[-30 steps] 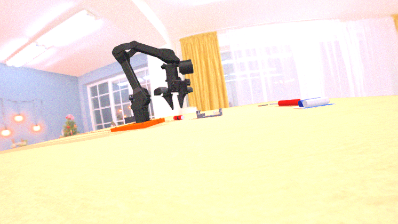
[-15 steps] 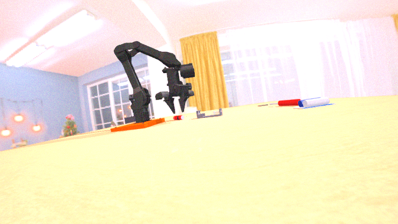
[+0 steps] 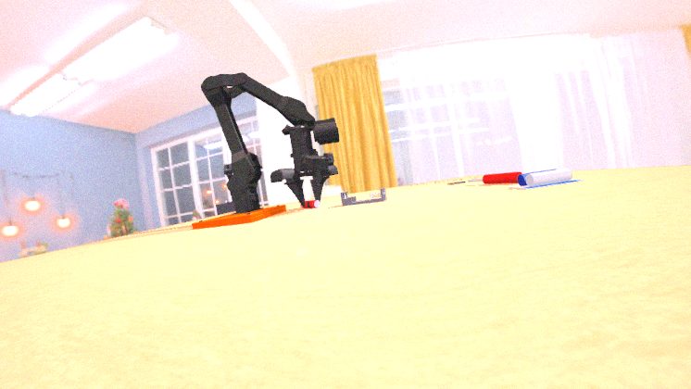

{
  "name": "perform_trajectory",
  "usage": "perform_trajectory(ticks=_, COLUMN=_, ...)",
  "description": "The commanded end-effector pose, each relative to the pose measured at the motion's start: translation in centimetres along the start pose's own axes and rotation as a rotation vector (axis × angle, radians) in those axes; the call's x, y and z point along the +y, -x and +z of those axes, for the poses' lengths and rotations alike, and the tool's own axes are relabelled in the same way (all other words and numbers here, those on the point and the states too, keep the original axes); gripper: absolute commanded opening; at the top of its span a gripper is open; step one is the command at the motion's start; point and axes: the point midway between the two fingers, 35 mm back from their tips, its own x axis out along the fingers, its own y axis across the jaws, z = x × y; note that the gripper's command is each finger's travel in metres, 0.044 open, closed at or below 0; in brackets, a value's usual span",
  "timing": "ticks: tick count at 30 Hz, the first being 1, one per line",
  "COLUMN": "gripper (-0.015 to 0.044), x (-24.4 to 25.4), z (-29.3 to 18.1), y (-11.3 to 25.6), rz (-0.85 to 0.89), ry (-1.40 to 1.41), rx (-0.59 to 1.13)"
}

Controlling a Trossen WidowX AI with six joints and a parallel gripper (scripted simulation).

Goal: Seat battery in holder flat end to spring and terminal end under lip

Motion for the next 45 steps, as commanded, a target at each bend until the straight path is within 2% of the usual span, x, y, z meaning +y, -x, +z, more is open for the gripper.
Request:
perform_trajectory(ticks=1, gripper=0.0170, x=-0.2, z=-0.2, y=-0.5, rz=-0.006, ry=-0.005, rx=0.006)
perform_trajectory(ticks=3, gripper=0.0117, x=-0.2, z=-0.2, y=-0.5, rz=-0.006, ry=-0.005, rx=0.006)
perform_trajectory(ticks=12, gripper=0.0060, x=-0.2, z=-0.2, y=-0.5, rz=-0.006, ry=-0.005, rx=0.006)
perform_trajectory(ticks=18, gripper=0.0060, x=-0.2, z=-0.2, y=-0.1, rz=-0.005, ry=-0.005, rx=0.006)
perform_trajectory(ticks=25, gripper=0.0060, x=-0.2, z=-0.2, y=4.4, rz=-0.005, ry=-0.005, rx=0.006)
perform_trajectory(ticks=31, gripper=0.0060, x=0.0, z=0.2, y=4.6, rz=-0.004, ry=0.001, rx=0.007)
perform_trajectory(ticks=45, gripper=0.0060, x=2.8, z=8.2, y=6.9, rz=0.001, ry=0.204, rx=-0.005)
